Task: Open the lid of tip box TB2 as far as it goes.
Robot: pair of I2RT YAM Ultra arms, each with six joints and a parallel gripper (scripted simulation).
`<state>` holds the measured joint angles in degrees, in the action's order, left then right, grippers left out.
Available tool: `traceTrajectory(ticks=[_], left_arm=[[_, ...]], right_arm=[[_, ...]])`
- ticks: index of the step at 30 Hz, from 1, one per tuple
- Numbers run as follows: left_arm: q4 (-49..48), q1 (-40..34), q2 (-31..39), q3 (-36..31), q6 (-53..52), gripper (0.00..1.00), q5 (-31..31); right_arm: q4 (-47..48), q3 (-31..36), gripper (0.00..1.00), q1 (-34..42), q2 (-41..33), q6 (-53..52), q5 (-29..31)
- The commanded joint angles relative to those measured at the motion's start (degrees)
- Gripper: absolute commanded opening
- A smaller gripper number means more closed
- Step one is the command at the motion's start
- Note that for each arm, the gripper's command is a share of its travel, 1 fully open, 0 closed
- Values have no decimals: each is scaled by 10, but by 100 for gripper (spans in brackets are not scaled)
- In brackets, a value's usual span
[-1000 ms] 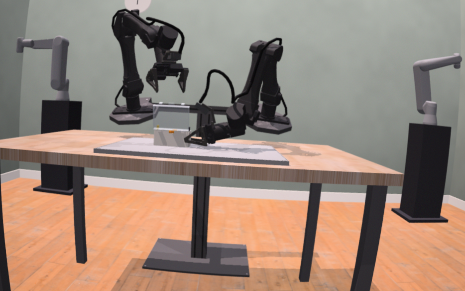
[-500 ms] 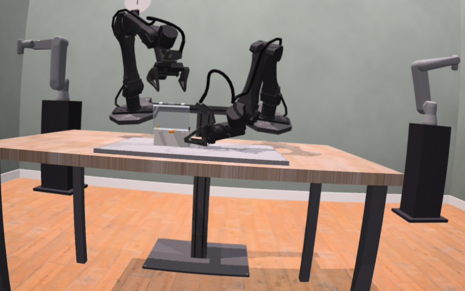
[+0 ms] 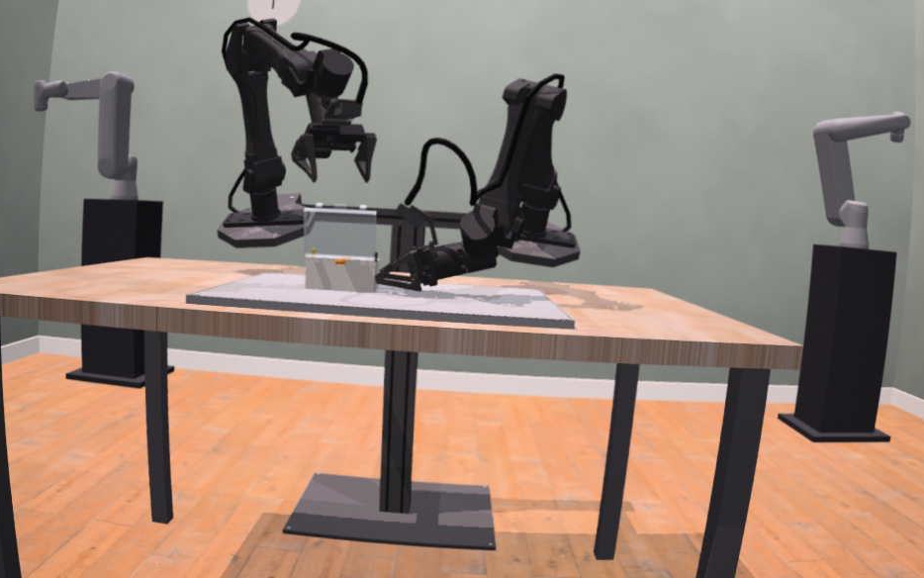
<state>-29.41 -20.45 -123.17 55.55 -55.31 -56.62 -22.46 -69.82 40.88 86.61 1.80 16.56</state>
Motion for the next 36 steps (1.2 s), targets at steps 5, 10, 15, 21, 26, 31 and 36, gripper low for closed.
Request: traceTrajectory(ticks=[5, 10, 15, 21, 26, 31, 36], left_arm=[[28, 17, 43, -29, -28, 100, -31], [80, 60, 81, -53, -73, 100, -63], [101, 60, 77, -28, -89, 100, -62], [109, 57, 75, -23, -95, 100, -61], [111, 57, 75, -22, -96, 100, -61], [111, 60, 75, -28, -96, 100, -61], [112, 60, 75, -28, -96, 100, -61]], right_arm=[[9, -3, 100, 1, -14, 4, -4], [9, -3, 100, 1, -14, 4, -4], [9, -3, 100, 1, -14, 4, -4], [9, -3, 100, 1, -14, 4, -4], [9, -3, 100, 1, -14, 4, -4], [9, -3, 100, 1, -14, 4, -4], [9, -3, 100, 1, -14, 4, -4]])
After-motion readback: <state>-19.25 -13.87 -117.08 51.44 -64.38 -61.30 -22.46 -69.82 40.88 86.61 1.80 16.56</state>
